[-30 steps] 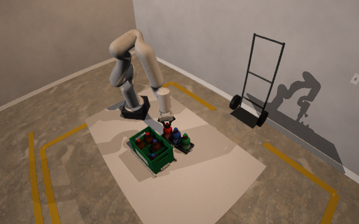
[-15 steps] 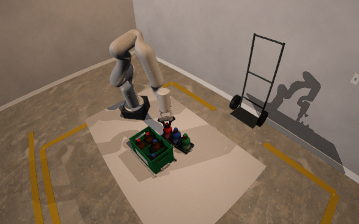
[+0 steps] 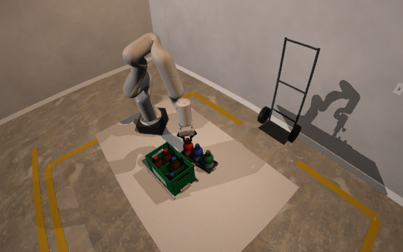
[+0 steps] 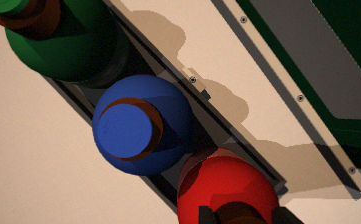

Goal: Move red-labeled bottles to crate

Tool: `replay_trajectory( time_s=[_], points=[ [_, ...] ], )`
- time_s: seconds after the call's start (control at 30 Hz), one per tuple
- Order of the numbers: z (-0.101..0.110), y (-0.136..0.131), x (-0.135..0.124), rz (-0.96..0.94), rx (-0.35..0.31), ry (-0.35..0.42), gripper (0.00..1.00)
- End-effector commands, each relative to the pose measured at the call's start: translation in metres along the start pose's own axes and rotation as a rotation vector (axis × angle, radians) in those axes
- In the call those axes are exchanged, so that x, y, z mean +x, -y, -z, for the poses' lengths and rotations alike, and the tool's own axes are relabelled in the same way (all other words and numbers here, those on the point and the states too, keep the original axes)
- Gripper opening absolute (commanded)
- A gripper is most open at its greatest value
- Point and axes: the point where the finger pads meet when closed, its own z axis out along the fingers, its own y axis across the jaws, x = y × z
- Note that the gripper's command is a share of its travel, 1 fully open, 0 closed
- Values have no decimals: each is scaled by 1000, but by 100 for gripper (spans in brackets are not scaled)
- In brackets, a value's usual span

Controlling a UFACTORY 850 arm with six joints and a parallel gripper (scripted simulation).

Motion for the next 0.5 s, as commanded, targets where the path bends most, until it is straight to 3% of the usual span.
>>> replay_trajectory(
  time_s=[0.0, 0.47],
  points=[
    [1, 1, 1, 0, 1, -1, 0],
    [4, 1, 1, 0, 1, -1, 0]
  ],
)
